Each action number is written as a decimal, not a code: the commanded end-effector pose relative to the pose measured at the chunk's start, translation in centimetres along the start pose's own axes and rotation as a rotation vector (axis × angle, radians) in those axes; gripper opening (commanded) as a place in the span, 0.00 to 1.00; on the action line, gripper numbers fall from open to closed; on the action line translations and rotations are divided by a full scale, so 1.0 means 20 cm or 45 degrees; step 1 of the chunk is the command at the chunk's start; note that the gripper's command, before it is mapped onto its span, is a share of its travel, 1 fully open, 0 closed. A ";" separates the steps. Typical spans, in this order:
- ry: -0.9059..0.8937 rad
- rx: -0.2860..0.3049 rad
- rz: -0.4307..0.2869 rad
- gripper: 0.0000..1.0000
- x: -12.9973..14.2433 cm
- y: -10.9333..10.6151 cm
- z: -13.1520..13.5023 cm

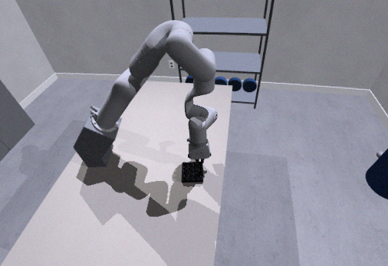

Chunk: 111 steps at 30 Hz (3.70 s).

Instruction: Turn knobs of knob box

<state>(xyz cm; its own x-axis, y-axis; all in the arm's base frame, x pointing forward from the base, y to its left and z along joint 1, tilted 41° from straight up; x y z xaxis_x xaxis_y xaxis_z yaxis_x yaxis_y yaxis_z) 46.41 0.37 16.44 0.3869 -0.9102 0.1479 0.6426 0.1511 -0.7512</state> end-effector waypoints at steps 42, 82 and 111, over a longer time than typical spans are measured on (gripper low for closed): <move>0.244 0.002 -0.002 0.08 0.00 0.00 0.00; 1.311 0.003 -0.001 0.08 0.00 0.00 0.00; 1.959 0.003 0.000 0.08 0.00 0.00 0.00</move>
<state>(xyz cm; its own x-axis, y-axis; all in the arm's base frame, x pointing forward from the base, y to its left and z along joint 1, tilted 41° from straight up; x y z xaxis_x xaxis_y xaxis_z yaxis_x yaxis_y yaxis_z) 46.37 0.40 16.43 -0.6226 -0.4460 -0.6430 0.6633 0.1350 -0.7360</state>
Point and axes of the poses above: the point where the finger pads meet when closed, its own y axis out along the fingers, its own z axis across the jaws, x = y × z, the point moved 4 cm from there along -y, back along the fingers, and after that the axes turned 12 degrees about -y, right-handed, at the moved point
